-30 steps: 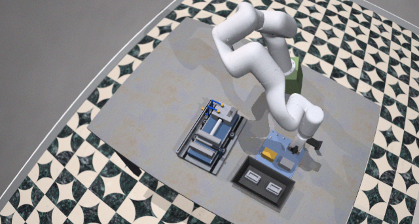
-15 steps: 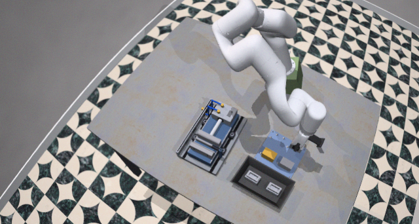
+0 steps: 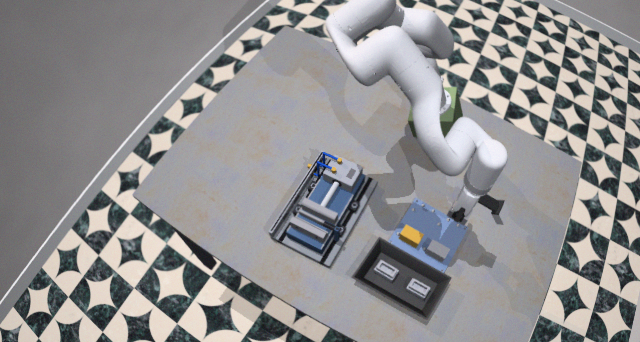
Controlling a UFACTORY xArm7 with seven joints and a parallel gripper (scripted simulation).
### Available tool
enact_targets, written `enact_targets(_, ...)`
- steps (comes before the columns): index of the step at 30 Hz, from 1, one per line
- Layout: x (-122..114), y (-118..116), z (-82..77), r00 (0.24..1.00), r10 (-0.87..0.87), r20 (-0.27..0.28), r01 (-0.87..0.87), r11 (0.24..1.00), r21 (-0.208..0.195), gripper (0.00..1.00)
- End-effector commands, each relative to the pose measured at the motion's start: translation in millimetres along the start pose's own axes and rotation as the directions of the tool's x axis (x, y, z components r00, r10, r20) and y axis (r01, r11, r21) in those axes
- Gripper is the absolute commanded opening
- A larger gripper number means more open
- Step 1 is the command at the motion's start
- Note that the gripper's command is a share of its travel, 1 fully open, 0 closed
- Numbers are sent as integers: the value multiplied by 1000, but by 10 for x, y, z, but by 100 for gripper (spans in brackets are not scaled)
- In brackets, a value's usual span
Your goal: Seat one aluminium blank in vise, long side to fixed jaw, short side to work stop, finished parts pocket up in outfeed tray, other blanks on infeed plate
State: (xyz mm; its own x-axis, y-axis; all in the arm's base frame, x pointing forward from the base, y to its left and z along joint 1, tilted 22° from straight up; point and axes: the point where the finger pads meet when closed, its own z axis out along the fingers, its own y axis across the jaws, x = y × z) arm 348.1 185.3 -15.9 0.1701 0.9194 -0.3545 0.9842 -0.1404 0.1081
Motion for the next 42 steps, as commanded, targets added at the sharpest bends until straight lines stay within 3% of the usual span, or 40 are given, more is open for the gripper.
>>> enact_targets(1, 0, 5, -131, 1000, 0, -2, 0, 1000, 1, 0)
enact_targets(8, 0, 5, -281, 1000, 0, -2, 0, 1000, 1, 0)
enact_targets(18, -17, 35, -306, 1000, -2, -3, 2, 1000, 1, 0)
enact_targets(21, -224, 362, -332, 1000, -15, -15, 15, 1000, 6, 0)
enact_targets(29, -639, 856, -355, 999, -33, -29, 34, 999, 9, 0)
enact_targets(32, -827, 1034, -358, 999, -40, -32, 40, 999, 8, 0)
enact_targets(34, -827, 1034, -358, 999, -40, -32, 40, 999, 8, 0)
enact_targets(35, -1021, 1197, -359, 998, -46, -35, 46, 999, 7, 0)
enact_targets(42, -1447, 1492, -355, 998, -57, -36, 57, 998, 5, 0)
